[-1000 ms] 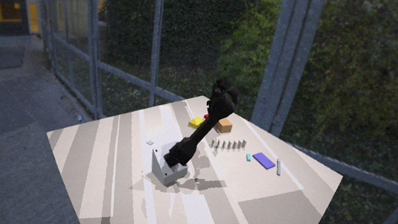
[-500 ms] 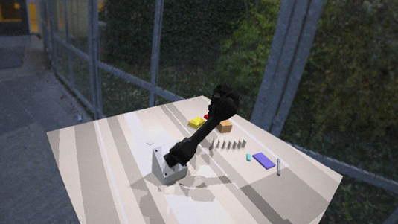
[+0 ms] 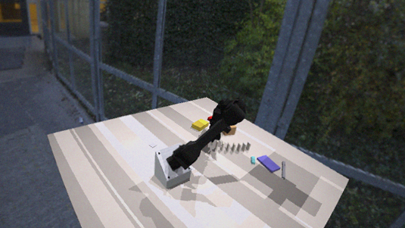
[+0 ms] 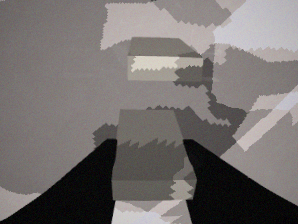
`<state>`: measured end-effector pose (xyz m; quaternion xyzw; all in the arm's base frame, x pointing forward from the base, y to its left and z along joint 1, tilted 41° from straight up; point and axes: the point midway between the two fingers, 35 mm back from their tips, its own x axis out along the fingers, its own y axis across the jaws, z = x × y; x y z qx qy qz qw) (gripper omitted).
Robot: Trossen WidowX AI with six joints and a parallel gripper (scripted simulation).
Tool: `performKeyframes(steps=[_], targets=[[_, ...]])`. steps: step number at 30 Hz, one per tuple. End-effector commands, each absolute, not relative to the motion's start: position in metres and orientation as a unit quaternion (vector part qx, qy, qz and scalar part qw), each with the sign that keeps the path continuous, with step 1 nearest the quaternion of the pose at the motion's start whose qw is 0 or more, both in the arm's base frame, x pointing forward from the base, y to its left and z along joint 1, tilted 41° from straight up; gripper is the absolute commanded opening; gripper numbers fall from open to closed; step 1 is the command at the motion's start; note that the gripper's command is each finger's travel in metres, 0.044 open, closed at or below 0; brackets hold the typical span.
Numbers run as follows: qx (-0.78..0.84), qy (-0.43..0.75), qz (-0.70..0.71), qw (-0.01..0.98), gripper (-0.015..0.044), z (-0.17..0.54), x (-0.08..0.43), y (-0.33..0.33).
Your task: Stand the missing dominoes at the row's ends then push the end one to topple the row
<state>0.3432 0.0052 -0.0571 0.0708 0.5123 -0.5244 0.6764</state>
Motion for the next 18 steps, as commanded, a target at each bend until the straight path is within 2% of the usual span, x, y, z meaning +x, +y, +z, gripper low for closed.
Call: performKeyframes(steps=[1, 14, 18], targets=[[0.062, 0.514, -0.525, 0.675, 0.0107, -0.0712, 0.3368, -0.0076], [0.062, 0.514, -0.525, 0.675, 0.0107, -0.0717, 0.3366, -0.0081], [0.062, 0.514, -0.525, 0.675, 0.0212, -0.0717, 0.3366, -0.0081]])
